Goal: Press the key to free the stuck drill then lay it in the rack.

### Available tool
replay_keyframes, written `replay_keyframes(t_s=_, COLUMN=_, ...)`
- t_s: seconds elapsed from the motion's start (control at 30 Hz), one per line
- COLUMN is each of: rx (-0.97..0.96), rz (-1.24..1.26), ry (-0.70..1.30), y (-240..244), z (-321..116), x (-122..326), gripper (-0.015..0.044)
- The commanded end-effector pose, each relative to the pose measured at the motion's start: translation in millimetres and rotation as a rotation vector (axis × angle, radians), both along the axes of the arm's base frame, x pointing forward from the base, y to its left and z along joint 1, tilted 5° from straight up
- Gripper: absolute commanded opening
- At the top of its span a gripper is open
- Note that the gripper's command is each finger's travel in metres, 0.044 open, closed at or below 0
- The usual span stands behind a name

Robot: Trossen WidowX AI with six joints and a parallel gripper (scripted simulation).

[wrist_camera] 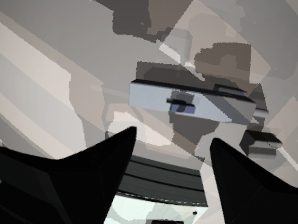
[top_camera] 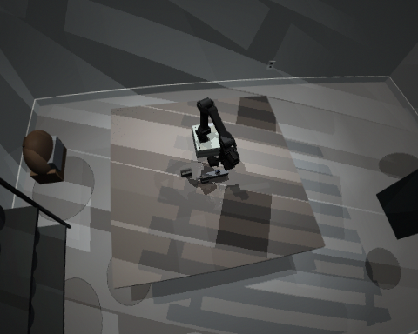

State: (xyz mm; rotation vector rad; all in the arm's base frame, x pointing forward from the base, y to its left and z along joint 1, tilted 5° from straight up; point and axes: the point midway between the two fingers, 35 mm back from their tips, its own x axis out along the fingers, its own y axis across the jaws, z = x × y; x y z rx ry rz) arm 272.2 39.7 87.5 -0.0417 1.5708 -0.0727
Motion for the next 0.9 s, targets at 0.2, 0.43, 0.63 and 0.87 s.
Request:
replay_keyframes(t_s=0.2, rx=-0.002, rz=0.448, ry=0.043, y=-52.9, z=-27.3, x=10.1, gripper=0.0440)
replay_keyframes(t_s=0.43, rx=-0.001, rz=0.949, ry=0.082, y=-107.9, z=-50.5, x=9.5, gripper=0.0440)
replay_keyframes(t_s=0.63, rx=0.000, rz=1.311, ry=0.111, y=-146.4, z=-66.5, x=1.5, gripper=0.0440)
replay_keyframes(t_s=0.87, rx=0.001, rz=1.562, ry=0.133, y=-172.4, z=-77.5, x=-7.7, gripper=0.0440)
